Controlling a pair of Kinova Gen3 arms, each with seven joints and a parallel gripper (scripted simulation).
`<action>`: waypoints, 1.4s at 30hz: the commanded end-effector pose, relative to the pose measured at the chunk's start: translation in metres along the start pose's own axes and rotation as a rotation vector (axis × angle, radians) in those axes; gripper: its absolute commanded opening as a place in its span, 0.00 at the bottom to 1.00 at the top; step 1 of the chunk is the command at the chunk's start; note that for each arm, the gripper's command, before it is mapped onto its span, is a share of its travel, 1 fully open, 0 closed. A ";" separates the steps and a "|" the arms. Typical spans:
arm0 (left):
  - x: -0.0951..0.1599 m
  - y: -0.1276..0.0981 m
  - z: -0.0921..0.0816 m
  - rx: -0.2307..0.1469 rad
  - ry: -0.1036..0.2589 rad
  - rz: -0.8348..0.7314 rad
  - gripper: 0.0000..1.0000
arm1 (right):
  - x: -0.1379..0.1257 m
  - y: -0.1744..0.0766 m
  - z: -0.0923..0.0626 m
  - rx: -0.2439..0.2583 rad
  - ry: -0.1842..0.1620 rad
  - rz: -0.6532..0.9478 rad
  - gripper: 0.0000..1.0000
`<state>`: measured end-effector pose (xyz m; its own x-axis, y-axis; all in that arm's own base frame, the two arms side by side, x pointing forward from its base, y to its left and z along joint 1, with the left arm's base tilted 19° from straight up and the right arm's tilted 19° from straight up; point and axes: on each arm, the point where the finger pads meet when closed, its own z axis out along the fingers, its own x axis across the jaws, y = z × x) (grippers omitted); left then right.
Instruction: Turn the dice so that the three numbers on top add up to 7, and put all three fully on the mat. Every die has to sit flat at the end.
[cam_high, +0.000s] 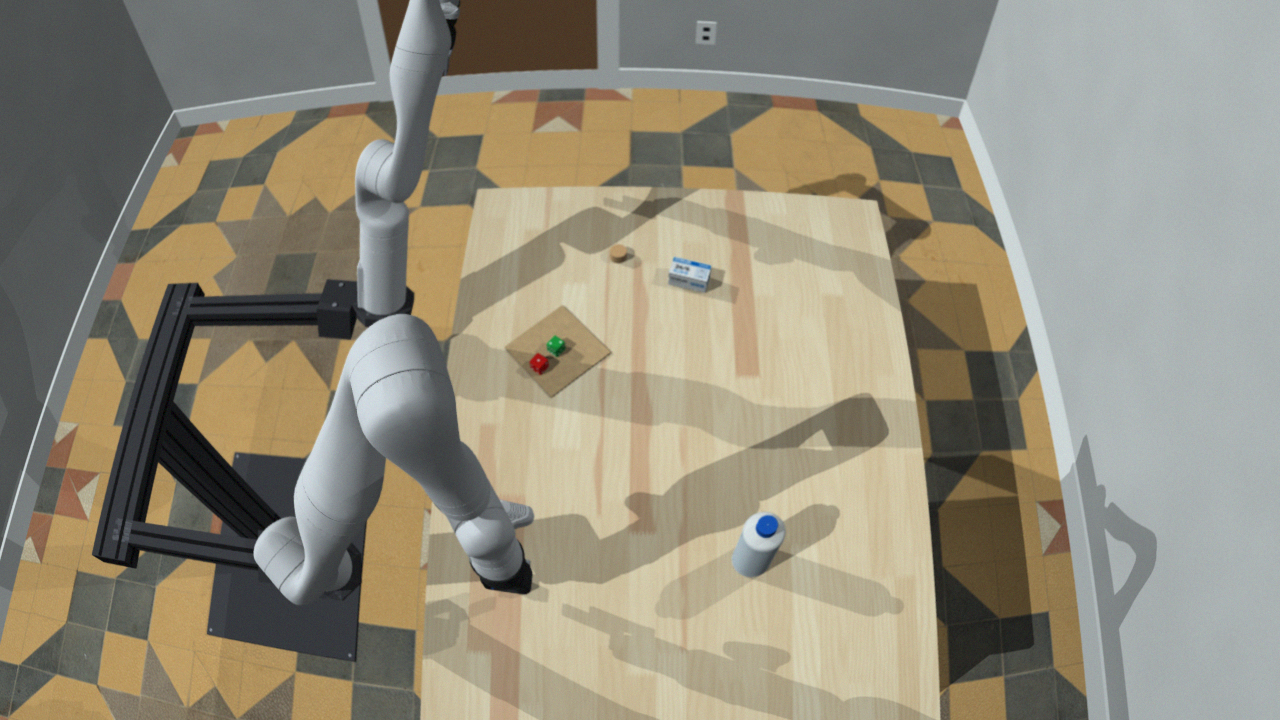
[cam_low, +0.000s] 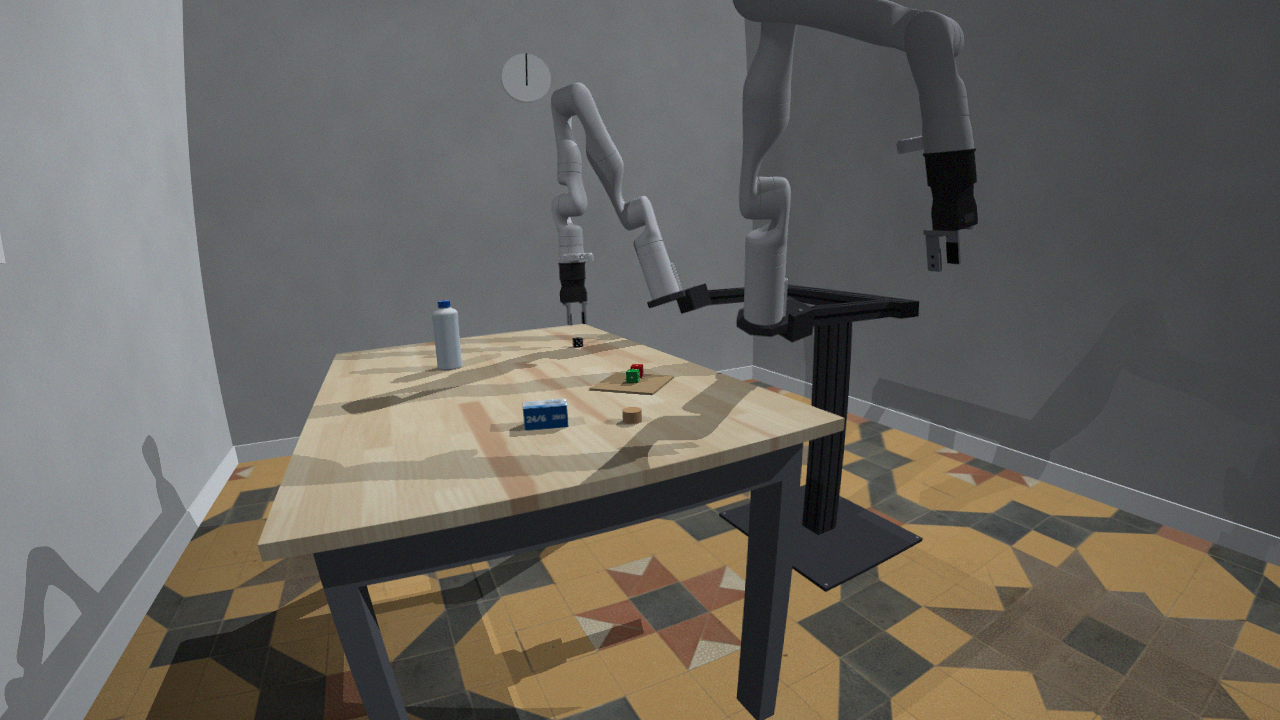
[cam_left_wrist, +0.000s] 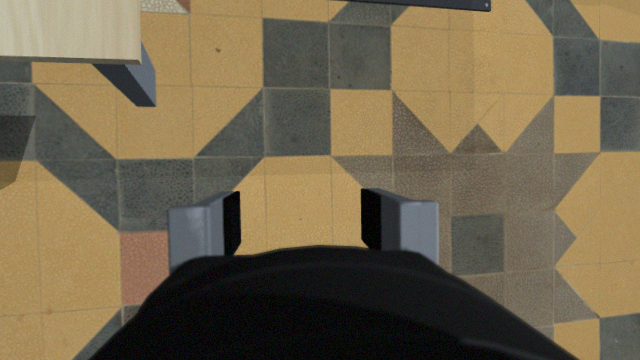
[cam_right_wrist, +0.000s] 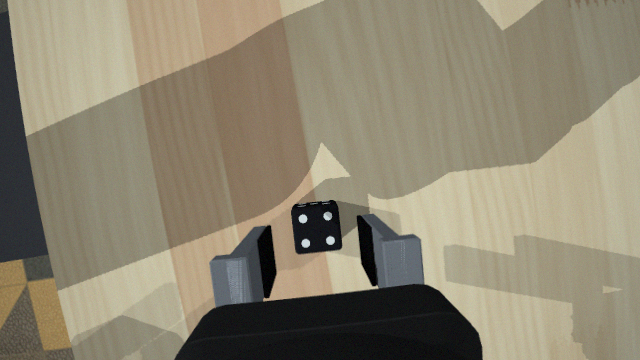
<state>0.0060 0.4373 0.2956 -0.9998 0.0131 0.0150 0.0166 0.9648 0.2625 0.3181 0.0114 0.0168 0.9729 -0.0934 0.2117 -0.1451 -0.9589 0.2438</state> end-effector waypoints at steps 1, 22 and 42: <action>0.000 0.000 -0.001 -0.002 0.000 0.000 1.00 | 0.000 0.000 0.004 0.001 0.001 0.000 0.79; 0.000 0.000 -0.001 -0.002 0.000 0.000 1.00 | 0.001 0.000 0.029 0.001 0.001 0.000 0.79; 0.000 0.000 -0.001 -0.002 0.000 0.000 1.00 | 0.001 0.000 0.032 0.001 0.001 0.000 0.79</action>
<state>0.0060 0.4373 0.2956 -0.9998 0.0131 0.0150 0.0166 0.9648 0.2625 0.3244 0.0029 -0.0139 0.9729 -0.0933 0.2118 -0.1450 -0.9590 0.2437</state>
